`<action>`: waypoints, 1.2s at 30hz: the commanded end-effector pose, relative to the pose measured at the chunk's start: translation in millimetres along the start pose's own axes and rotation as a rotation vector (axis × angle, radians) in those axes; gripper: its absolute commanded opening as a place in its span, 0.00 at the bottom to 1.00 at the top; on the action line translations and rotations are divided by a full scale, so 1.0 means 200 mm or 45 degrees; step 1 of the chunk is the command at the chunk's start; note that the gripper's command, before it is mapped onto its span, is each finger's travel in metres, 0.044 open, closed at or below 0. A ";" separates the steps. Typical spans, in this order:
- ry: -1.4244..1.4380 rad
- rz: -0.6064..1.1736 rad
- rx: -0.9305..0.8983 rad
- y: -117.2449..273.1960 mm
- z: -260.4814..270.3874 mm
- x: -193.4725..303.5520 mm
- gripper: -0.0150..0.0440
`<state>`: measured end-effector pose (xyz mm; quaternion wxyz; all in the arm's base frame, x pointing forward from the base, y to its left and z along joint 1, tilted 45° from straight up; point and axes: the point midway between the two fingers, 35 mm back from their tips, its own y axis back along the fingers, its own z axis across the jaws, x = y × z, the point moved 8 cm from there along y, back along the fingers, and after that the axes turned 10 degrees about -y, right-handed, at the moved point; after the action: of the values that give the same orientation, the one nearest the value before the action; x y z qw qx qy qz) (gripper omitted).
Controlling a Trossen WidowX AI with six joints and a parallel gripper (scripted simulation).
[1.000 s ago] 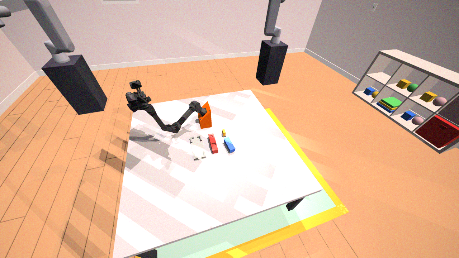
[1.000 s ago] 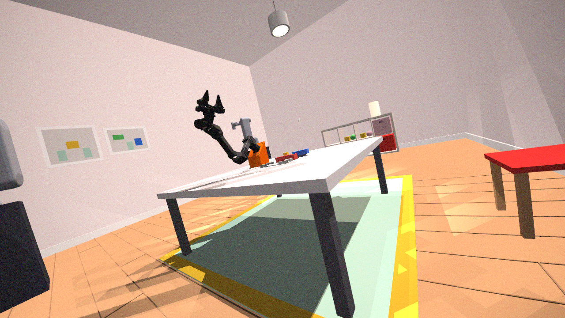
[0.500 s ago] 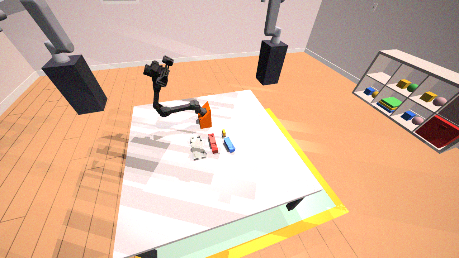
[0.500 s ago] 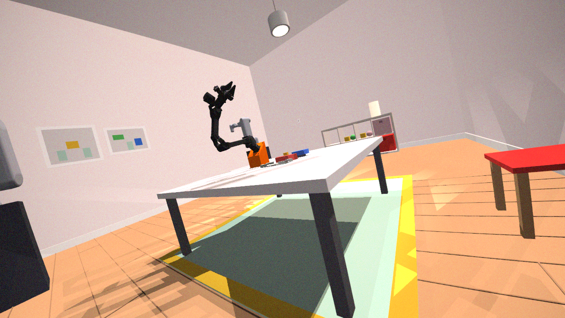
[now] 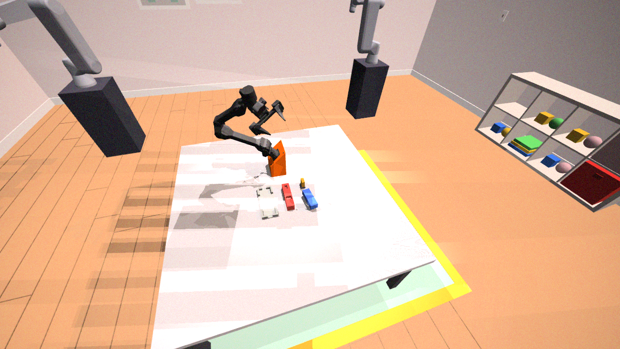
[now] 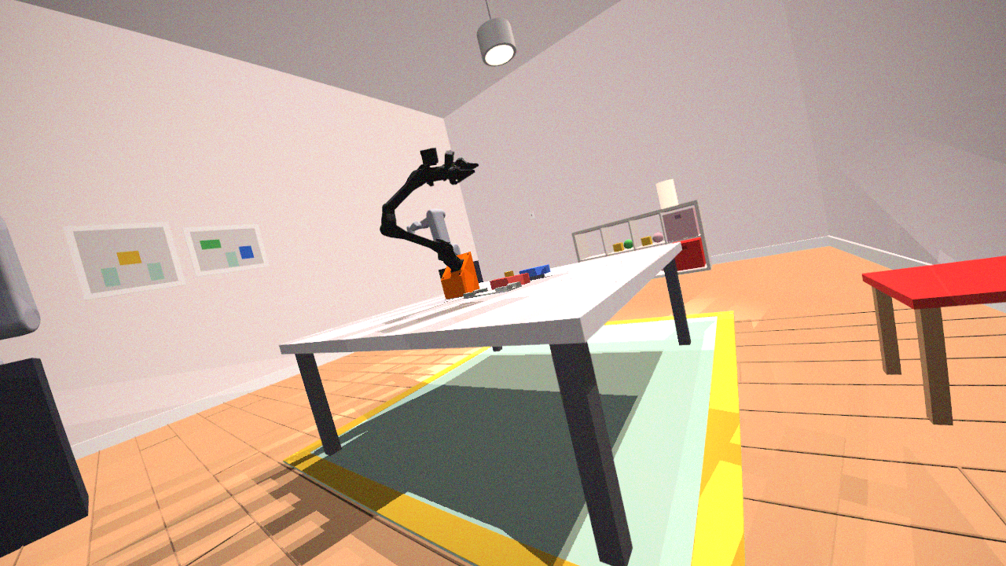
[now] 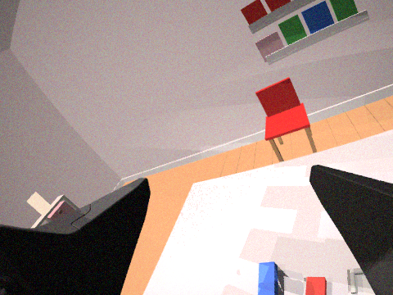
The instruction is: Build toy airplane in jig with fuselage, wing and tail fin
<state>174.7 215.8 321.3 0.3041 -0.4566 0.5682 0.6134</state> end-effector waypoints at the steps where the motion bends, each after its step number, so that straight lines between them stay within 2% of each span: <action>1: 0.042 0.230 0.210 -0.26 -0.06 0.17 1.00; 10: 0.061 0.772 0.669 -0.69 -0.34 0.60 1.00; 19: 0.012 1.351 1.108 -0.84 -0.71 1.07 1.00; 28: 0.007 1.394 1.138 -0.84 -0.75 1.12 1.00; 32: 0.009 1.393 1.140 -0.88 -0.90 1.30 1.00; 36: 0.009 1.393 1.141 -0.88 -0.91 1.31 1.00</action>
<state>267.5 34.9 28.1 0.1117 0.0669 0.9135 0.3854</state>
